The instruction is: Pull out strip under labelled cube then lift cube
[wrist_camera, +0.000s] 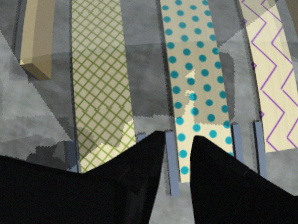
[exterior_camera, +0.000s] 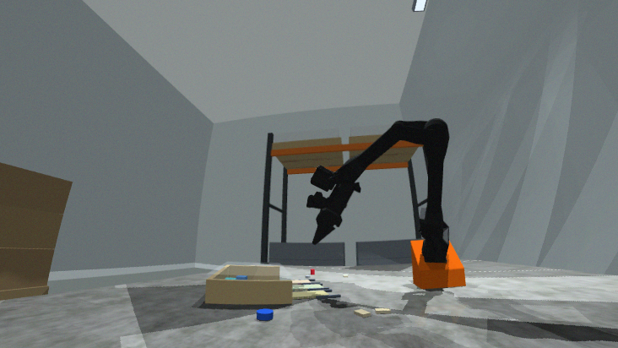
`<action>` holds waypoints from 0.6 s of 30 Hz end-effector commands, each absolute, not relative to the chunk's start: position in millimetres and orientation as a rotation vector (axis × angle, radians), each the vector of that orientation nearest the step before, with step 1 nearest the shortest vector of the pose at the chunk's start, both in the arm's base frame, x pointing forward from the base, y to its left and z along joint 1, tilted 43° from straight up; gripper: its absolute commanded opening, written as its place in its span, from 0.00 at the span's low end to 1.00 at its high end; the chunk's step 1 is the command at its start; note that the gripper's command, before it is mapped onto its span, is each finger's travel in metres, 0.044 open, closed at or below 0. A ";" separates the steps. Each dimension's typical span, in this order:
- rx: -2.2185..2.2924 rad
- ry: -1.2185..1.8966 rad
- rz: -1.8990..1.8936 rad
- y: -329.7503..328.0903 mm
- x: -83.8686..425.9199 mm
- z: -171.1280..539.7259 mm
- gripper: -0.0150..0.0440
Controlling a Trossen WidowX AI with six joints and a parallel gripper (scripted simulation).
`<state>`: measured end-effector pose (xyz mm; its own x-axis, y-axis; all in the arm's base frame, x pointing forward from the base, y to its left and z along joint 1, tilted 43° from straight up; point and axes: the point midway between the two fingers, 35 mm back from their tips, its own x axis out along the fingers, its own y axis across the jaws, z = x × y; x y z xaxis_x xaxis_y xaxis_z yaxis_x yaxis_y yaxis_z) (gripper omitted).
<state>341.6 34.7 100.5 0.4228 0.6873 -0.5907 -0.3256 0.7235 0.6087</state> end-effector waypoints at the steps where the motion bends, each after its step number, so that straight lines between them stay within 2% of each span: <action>1: 0.204 1.207 0.913 89.7 340.1 92.6 0.25; 5: 0.122 1.294 1.020 108.0 334.3 92.9 0.25; 18: 0.122 1.294 1.020 108.0 334.3 92.9 0.25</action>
